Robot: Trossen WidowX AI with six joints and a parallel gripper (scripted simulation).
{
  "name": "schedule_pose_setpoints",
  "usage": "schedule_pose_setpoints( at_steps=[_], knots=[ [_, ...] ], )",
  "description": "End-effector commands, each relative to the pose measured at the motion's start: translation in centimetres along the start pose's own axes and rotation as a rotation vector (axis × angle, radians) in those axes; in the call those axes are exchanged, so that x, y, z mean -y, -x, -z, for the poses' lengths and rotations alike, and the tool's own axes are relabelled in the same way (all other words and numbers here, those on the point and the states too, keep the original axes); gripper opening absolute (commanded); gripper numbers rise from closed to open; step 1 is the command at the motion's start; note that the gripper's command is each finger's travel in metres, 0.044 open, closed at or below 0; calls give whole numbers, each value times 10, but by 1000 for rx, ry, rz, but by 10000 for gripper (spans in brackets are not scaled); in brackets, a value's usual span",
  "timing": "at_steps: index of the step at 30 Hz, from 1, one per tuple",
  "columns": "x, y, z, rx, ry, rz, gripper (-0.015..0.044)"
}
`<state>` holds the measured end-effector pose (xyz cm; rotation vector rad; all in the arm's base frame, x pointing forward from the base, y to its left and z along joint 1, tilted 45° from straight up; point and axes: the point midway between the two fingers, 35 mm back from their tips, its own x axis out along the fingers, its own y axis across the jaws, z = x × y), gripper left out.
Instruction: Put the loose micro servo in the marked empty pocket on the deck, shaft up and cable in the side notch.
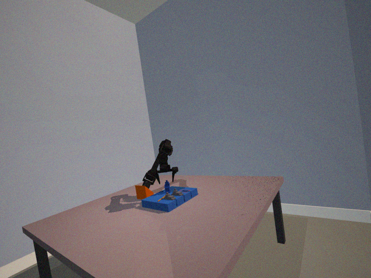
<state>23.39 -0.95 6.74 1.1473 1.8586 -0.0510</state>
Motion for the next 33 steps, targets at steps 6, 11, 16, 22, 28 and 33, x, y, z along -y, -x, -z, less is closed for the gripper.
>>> schedule_pose_setpoints(
  at_steps=[6, 11, 16, 22, 28, 33],
  knots=[
    [-1, -11, 0, 0, -5, -5, 440],
    [-1, -19, 0, 0, -5, -5, 440],
    [-1, -20, 0, 0, -5, -5, 361],
    [-1, -20, 0, 0, -5, -5, 204],
    [-1, -20, 0, 0, -5, -5, 125],
    [-1, -18, 0, 0, -5, -5, 52]
  ],
)
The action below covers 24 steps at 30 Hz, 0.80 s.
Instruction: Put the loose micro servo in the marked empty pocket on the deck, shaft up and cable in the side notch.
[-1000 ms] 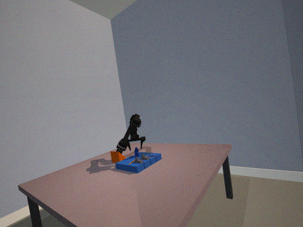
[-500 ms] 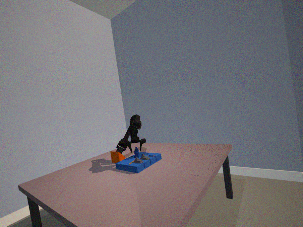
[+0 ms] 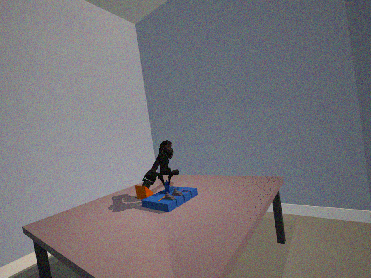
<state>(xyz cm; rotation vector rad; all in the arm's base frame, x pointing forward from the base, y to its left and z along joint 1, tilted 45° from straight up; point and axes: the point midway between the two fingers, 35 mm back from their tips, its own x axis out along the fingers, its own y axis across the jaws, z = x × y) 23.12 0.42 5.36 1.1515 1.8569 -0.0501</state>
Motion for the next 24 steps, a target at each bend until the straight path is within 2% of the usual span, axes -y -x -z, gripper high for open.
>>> schedule_pose_setpoints(
  at_steps=[1, 2, 7, 18, 24],
  knots=[
    [0, 4, 0, 1, -3, -2, 26],
    [0, 7, 0, 1, -3, -2, 0],
    [1, 29, 4, 1, -4, -1, 0],
    [-9, 30, -2, 1, -3, -1, 0],
    [-21, 30, 13, 0, -4, -2, 0]
  ],
)
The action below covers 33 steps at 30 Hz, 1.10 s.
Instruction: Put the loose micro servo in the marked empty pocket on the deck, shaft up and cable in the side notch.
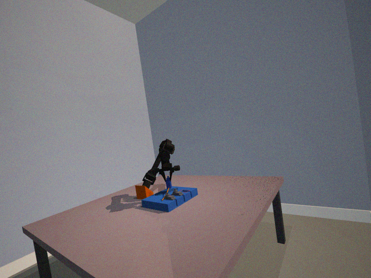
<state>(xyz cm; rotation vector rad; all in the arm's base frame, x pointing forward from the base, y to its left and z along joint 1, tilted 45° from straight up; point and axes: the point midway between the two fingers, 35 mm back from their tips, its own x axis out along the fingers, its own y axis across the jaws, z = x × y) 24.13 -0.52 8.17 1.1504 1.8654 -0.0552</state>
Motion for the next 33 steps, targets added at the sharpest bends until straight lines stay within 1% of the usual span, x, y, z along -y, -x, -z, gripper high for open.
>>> schedule_pose_setpoints(
  at_steps=[1, 6, 11, 33],
  knots=[
    [-11, 2, 13, 4, 1, -8, 0],
    [-28, 2, 35, 3, 1, -8, 0],
    [-29, 2, 35, 4, 56, -8, 0],
    [-29, 2, 35, 7, 795, -7, 0]
  ],
)
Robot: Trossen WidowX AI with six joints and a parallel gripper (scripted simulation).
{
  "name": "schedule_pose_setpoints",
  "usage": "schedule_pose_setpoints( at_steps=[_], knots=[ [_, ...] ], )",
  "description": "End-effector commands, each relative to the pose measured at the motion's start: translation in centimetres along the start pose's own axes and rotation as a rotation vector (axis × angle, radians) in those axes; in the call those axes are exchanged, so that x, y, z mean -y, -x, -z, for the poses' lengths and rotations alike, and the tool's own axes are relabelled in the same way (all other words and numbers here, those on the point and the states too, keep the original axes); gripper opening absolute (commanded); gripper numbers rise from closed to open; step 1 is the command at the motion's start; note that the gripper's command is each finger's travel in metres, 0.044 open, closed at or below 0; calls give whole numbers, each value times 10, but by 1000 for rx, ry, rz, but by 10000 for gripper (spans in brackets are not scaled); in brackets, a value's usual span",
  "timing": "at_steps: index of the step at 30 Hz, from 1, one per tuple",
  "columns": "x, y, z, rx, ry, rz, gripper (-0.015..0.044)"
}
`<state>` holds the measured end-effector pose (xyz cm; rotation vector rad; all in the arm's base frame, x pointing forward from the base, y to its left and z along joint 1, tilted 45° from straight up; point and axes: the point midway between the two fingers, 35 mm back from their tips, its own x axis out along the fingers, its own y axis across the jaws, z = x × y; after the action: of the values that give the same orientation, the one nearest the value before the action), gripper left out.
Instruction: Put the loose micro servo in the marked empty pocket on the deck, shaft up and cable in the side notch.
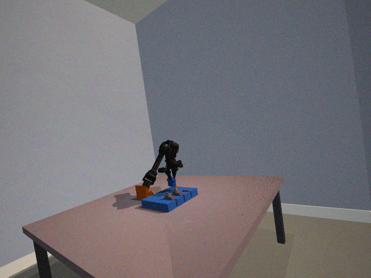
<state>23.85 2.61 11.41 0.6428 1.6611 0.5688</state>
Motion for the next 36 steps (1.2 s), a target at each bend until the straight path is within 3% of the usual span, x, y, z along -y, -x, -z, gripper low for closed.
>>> schedule_pose_setpoints(
  at_steps=[1, 11, 36],
  knots=[
    [-1, 1, 0, 3, 110, -4, 0],
    [-2, 1, -7, 4, 194, -4, 0],
    [-21, 2, -99, 7, 198, -4, 0]
  ],
)
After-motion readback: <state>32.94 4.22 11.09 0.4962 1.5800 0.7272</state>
